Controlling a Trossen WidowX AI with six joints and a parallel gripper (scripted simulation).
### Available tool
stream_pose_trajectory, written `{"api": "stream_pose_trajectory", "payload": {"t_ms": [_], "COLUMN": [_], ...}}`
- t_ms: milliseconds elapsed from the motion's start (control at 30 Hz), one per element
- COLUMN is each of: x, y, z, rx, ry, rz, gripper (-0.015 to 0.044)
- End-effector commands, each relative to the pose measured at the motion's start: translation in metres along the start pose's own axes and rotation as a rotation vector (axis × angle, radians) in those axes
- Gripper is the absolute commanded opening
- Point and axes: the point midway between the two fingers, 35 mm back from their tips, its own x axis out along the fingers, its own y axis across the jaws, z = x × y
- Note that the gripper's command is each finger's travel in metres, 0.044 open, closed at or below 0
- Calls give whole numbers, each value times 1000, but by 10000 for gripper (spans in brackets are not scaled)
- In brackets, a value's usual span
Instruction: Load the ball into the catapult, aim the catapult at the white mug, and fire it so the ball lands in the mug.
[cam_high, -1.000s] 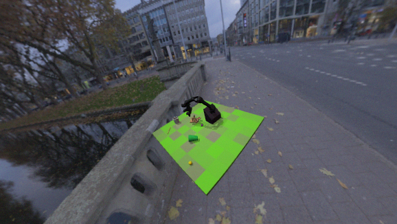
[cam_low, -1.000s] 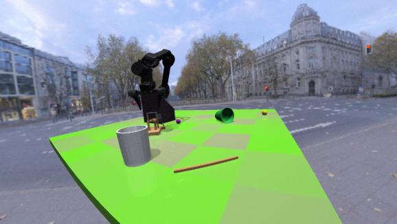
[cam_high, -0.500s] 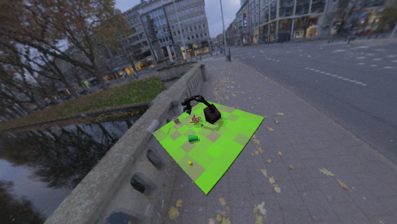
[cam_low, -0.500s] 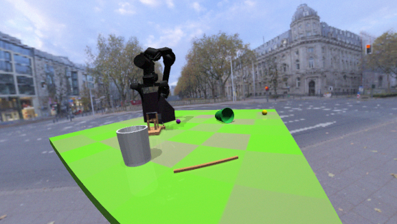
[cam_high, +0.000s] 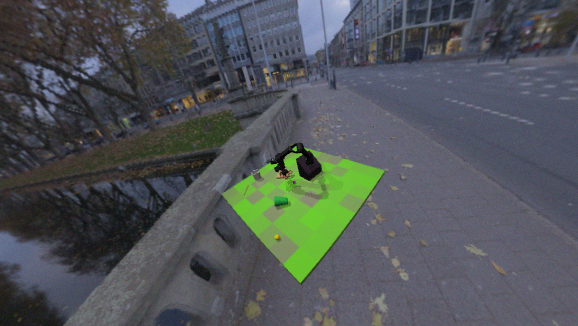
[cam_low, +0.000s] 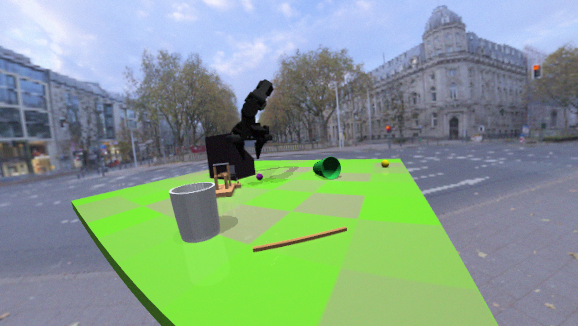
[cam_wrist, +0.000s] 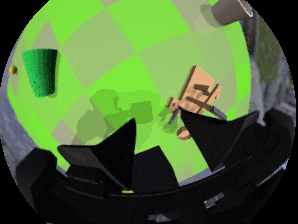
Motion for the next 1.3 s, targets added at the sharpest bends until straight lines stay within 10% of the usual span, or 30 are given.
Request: {"api": "stream_pose_trajectory", "payload": {"t_ms": [0,1267], "x": [18,80], "y": [36,74], "z": [-26,-70], "rx": [-155,-375], "ry": [4,15], "rz": [17,45], "gripper": [300,300]}}
